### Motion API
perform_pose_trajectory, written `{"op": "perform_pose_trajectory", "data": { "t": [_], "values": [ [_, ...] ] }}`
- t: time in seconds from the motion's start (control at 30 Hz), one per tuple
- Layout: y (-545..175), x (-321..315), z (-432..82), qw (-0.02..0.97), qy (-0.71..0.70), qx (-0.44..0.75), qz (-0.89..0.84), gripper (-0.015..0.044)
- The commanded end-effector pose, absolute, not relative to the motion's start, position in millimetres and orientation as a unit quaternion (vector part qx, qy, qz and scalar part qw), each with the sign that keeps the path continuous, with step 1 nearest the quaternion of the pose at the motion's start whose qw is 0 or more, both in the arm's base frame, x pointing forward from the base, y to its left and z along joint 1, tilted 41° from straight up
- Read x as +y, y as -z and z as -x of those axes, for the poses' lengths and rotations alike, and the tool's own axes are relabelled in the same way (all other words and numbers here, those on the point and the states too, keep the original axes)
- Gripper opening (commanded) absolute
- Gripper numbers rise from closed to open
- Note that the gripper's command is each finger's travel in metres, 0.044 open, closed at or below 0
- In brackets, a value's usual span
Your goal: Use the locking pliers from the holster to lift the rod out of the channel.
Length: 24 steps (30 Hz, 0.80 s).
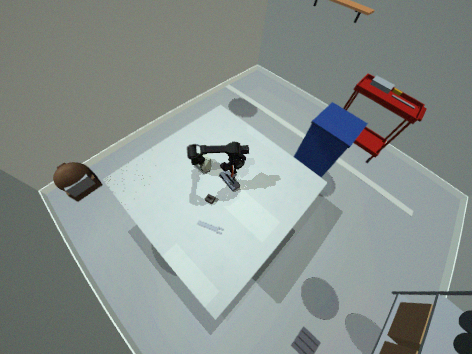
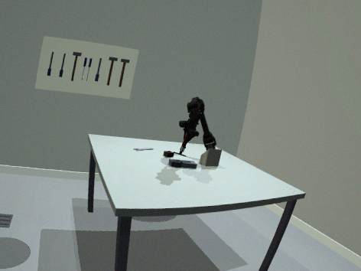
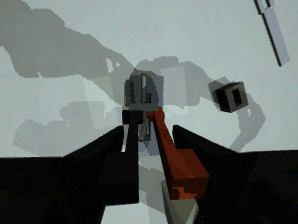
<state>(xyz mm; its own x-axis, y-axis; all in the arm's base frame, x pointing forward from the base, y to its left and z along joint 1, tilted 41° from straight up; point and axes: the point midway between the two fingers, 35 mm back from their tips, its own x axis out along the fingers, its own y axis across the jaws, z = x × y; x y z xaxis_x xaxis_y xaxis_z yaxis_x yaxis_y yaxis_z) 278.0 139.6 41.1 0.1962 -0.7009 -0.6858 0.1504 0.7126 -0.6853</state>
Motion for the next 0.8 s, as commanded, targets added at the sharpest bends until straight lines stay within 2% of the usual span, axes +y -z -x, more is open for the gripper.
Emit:
{"op": "perform_pose_trajectory", "data": {
  "t": [0.0, 0.77],
  "values": [
    [-50.9, 147.4, -282.3, 0.751, 0.284, 0.545, 0.242, 0.0104],
    [-76.7, 169.8, -289.9, 0.794, 0.266, 0.482, 0.259, 0.0104]
  ]
}}
